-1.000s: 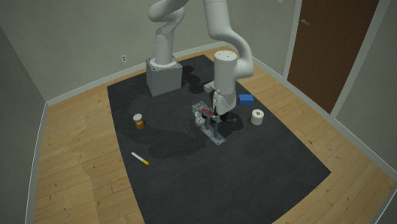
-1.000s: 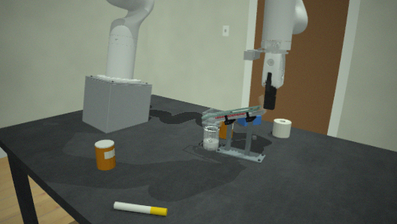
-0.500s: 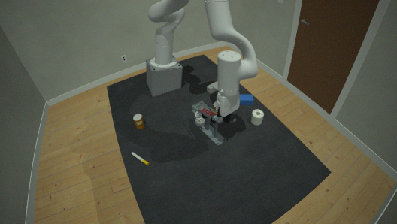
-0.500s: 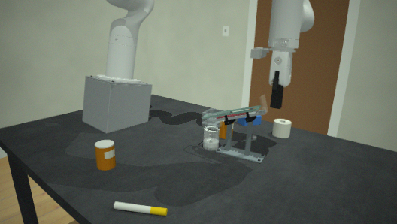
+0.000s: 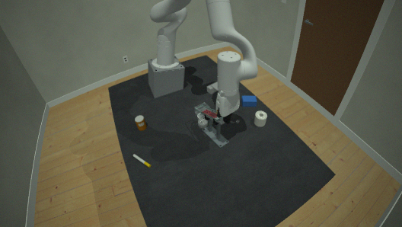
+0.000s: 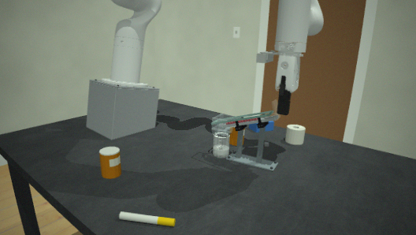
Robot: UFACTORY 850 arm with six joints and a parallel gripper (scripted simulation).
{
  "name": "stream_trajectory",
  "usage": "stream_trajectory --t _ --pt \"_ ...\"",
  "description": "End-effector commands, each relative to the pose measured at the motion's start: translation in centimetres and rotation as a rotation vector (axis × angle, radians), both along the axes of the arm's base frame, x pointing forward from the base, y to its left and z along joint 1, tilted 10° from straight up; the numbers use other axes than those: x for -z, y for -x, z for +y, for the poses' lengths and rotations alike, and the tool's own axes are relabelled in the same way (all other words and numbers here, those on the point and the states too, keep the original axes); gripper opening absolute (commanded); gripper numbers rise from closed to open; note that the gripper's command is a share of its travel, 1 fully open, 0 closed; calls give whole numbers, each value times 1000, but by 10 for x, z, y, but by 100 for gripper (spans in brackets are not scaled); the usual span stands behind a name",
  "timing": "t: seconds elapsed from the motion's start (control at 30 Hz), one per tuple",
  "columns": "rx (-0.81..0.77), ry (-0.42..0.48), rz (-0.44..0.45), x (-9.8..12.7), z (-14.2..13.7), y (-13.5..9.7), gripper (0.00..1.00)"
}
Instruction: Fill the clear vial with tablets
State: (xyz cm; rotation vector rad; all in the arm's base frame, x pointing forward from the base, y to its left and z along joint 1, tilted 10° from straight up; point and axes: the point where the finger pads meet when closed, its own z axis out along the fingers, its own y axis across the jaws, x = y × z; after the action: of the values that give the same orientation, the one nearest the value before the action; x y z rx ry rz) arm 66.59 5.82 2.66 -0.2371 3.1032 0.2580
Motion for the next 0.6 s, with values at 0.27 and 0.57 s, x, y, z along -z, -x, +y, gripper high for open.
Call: stream_trajectory --t 0.27,0.57 --pt "0 -1 -2 -8 2 -21 0" --pt "0 -1 -2 -8 2 -19 0"
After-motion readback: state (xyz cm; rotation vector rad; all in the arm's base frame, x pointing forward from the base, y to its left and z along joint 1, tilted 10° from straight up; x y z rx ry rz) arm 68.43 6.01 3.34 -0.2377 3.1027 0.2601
